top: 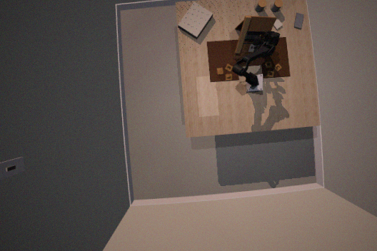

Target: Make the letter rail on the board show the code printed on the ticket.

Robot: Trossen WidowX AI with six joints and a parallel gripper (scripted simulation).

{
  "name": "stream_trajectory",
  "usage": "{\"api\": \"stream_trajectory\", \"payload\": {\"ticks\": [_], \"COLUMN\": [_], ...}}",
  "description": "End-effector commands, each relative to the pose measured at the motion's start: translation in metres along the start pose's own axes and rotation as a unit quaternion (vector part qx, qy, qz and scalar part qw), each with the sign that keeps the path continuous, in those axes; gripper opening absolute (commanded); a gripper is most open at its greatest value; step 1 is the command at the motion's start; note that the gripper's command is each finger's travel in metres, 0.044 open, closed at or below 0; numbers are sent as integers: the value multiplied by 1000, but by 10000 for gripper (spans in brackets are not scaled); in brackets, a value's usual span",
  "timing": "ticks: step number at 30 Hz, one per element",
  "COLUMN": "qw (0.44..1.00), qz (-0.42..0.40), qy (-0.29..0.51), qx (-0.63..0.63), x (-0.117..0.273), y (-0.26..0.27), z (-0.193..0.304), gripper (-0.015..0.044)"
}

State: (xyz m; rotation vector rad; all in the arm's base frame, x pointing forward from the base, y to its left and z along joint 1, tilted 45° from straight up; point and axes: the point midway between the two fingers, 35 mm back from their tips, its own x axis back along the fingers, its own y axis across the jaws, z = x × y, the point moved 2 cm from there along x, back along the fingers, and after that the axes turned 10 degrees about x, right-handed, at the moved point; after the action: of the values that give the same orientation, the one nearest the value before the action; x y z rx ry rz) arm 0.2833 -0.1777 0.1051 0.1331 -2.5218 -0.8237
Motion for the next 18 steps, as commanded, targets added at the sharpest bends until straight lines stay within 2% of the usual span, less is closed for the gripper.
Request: {"api": "stream_trajectory", "payload": {"ticks": [1, 18], "qw": [1000, 1000], "qz": [1, 1], "qy": [2, 2], "qx": [-5, -5], "x": [0, 0], "y": [2, 13], "z": [1, -1], "gripper": [0, 0]}}
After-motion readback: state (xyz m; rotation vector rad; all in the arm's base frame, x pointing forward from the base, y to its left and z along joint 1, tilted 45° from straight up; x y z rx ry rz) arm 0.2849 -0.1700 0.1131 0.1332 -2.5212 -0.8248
